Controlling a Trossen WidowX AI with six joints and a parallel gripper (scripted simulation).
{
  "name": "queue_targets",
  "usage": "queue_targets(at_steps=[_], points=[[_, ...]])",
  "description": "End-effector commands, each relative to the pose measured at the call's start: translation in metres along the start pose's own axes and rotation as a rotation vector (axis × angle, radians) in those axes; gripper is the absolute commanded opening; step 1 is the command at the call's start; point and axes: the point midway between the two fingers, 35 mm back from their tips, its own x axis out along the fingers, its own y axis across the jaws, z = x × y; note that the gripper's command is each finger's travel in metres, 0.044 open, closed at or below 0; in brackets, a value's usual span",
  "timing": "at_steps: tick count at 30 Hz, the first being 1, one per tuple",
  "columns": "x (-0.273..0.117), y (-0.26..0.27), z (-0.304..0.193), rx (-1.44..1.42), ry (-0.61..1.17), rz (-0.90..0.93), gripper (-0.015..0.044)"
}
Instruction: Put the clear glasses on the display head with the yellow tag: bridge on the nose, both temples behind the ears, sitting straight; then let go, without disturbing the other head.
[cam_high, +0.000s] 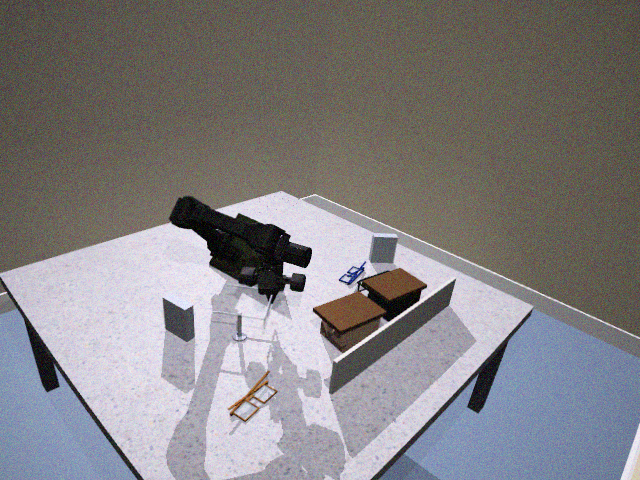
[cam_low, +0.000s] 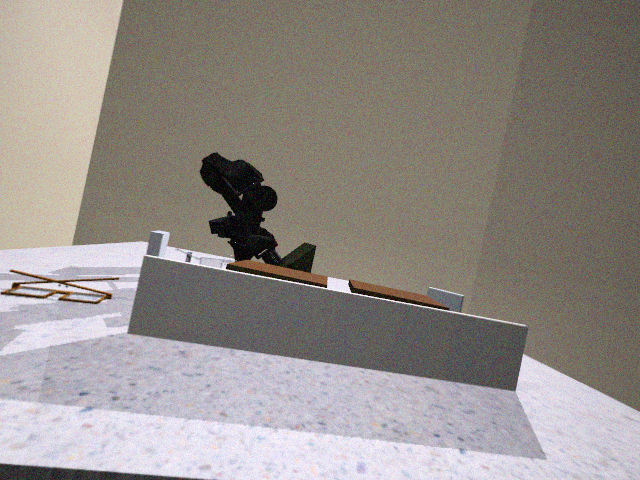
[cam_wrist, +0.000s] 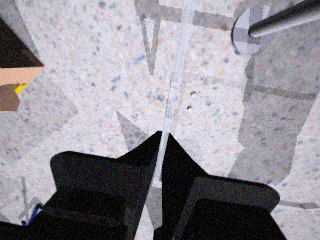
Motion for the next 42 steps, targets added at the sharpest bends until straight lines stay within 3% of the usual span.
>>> queue_targets(at_steps=[1, 13, 28, 42], points=[[0.0, 0.001, 0.001, 0.0, 0.002, 0.002, 0.0], [-0.004, 0.001, 0.008, 0.0, 0.003, 0.002, 0.0], [-0.06, 0.001, 0.011, -0.009, 0.004, 0.002, 0.0], [-0.062, 0.018, -0.068, -0.655, 0.012, 0.015, 0.0]])
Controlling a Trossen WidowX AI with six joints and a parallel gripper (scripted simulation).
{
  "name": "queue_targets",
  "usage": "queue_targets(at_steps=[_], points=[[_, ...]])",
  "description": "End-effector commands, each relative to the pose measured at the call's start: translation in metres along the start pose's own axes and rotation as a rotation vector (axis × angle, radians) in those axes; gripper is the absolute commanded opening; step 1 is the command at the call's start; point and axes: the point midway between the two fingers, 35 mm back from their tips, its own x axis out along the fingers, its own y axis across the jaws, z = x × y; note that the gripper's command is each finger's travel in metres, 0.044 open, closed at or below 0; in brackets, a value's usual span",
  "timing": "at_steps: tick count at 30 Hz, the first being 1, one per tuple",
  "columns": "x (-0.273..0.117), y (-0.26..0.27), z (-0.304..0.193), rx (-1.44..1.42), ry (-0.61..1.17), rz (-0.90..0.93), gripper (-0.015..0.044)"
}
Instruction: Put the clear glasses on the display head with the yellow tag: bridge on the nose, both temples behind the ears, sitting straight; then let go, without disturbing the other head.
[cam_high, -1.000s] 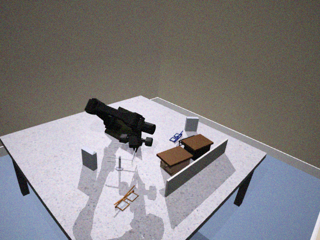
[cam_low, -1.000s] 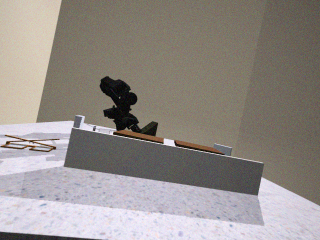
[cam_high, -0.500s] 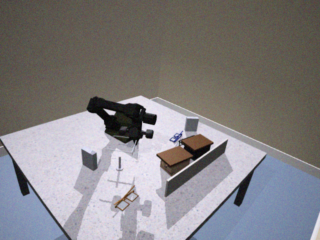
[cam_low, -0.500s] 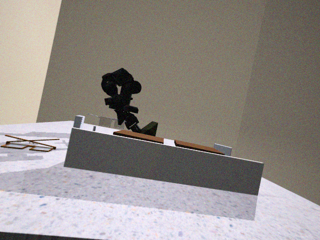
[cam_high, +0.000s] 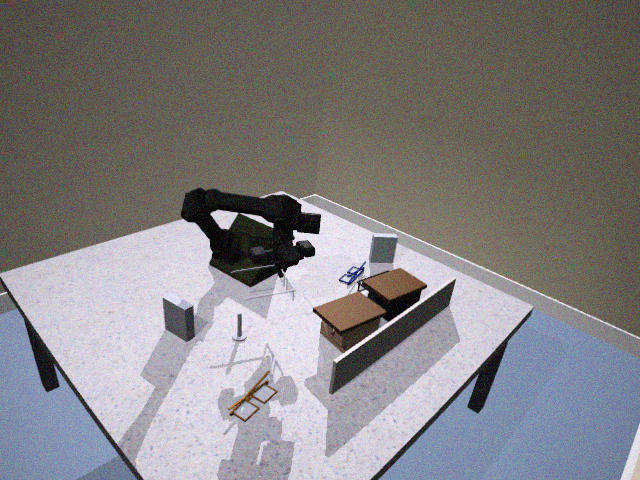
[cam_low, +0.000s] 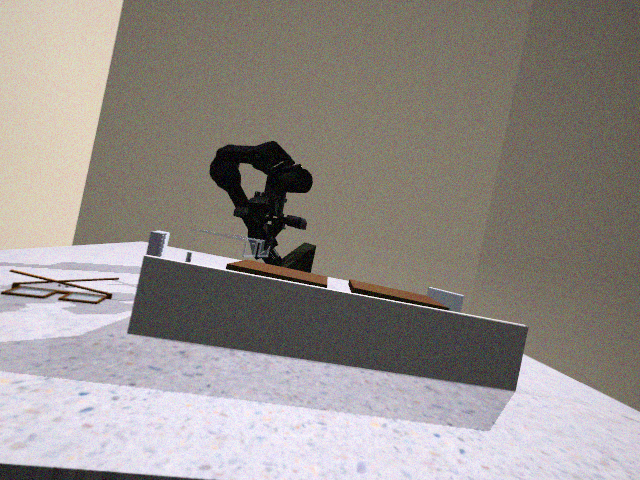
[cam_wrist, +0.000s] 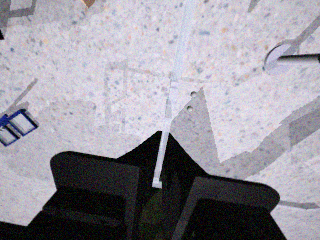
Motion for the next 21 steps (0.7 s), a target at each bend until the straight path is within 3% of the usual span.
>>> queue_targets(at_steps=[1, 8, 21], points=[[0.002, 0.013, -0.019, -0.189, 0.005, -0.003, 0.0], [0.004, 0.031, -0.054, -0.522, 0.005, -0.011, 0.0], [0.011, 0.032, -0.054, -0.531, 0.005, -0.009, 0.0]])
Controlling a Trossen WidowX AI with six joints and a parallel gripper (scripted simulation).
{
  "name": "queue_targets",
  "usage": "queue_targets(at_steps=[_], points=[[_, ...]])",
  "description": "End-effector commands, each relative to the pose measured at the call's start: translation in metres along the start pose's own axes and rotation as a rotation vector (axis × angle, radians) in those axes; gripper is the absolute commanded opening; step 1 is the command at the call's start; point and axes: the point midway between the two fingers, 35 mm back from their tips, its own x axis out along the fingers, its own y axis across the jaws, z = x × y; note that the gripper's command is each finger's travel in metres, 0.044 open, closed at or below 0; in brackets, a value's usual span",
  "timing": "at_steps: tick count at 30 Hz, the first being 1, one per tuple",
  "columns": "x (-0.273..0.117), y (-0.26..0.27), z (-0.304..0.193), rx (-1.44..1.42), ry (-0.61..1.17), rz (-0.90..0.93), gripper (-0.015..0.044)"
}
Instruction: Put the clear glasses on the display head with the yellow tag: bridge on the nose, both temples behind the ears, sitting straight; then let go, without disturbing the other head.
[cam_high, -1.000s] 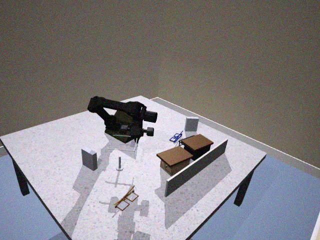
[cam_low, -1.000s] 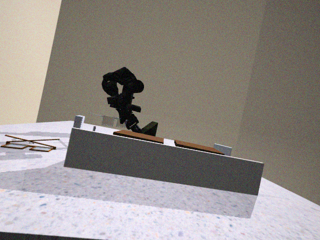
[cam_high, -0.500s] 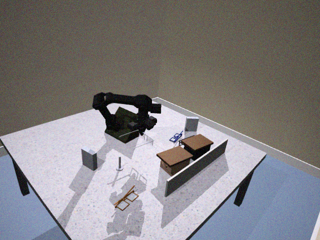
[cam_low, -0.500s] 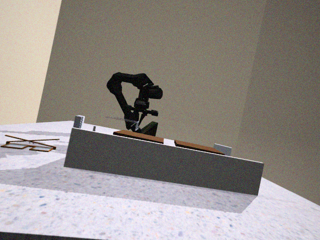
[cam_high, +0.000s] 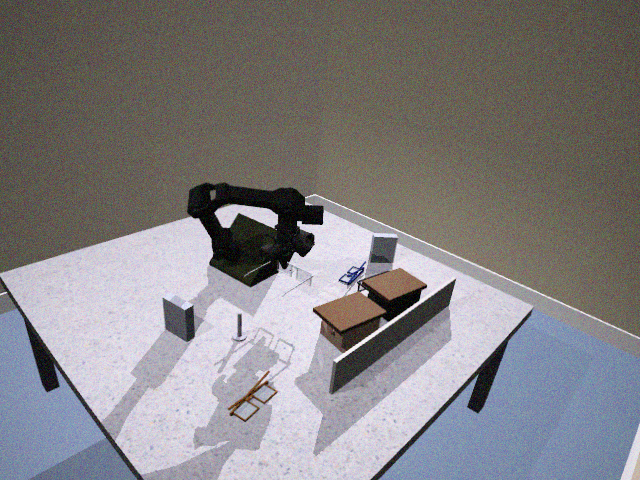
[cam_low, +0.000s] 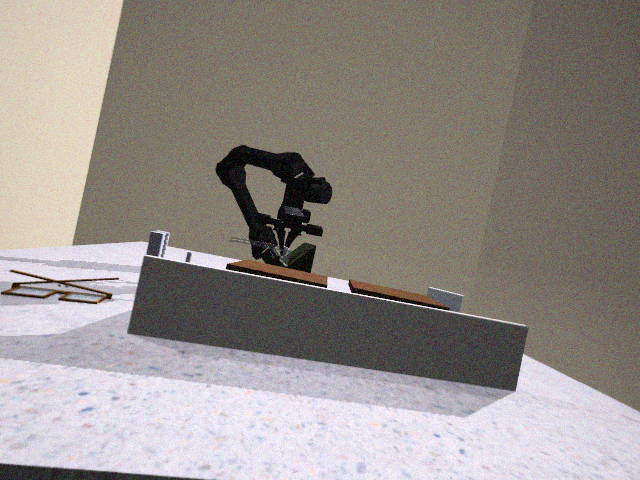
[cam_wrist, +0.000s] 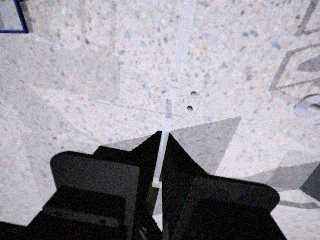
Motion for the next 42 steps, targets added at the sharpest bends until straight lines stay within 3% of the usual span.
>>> queue_targets(at_steps=[1, 42], points=[[0.004, 0.0, 0.0, -0.008, 0.003, -0.002, 0.0], [0.038, 0.002, 0.003, -0.009, 0.001, 0.002, 0.0]])
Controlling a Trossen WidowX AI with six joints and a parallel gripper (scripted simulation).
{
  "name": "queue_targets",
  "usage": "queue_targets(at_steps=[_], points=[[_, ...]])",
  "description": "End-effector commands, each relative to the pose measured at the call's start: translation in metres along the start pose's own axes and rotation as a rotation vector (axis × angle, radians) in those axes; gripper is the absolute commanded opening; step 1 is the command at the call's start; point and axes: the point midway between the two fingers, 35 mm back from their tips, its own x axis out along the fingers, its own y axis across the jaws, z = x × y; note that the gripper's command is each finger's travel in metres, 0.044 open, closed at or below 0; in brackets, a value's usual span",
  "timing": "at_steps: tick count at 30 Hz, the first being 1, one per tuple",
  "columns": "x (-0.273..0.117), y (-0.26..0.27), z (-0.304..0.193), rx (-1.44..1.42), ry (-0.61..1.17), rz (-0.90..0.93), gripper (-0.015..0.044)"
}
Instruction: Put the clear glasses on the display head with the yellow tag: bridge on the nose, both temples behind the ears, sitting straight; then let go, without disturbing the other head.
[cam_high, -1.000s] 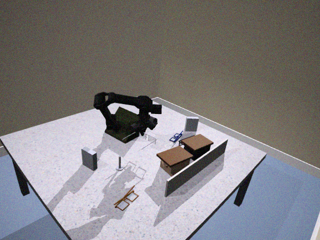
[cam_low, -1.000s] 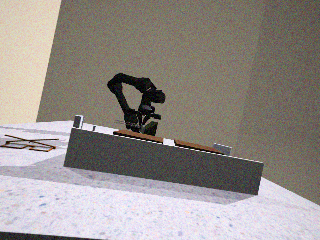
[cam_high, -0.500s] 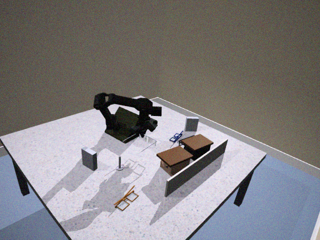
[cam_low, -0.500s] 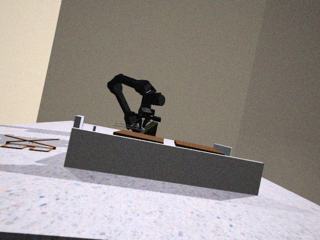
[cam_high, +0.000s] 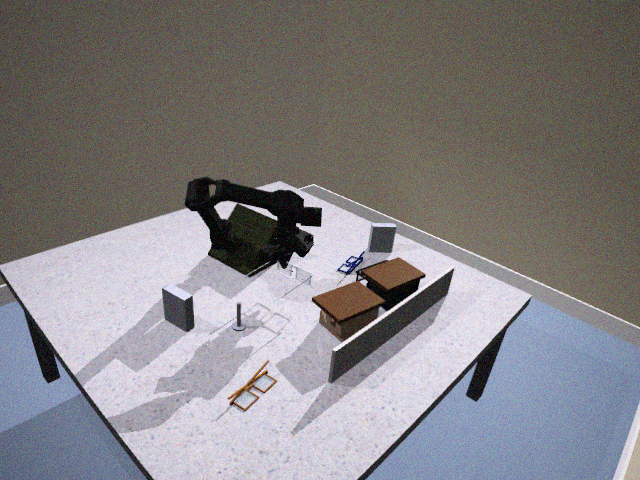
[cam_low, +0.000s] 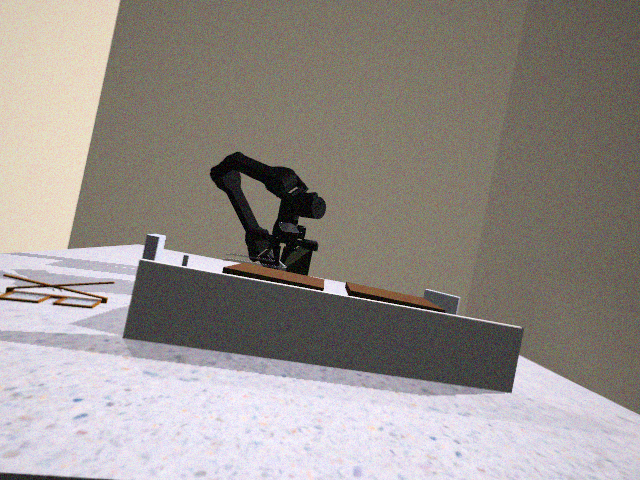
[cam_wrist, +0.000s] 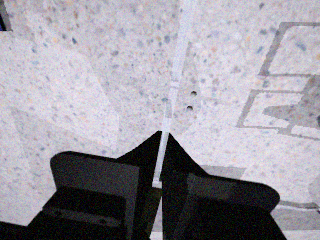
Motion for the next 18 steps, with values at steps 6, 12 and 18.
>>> queue_targets(at_steps=[6, 12, 18], points=[[0.008, -0.001, 0.0, -0.007, 0.001, -0.004, 0.0], [0.013, -0.001, 0.0, -0.006, 0.001, -0.004, 0.0], [0.018, -0.001, 0.0, -0.006, 0.001, -0.005, 0.0]])
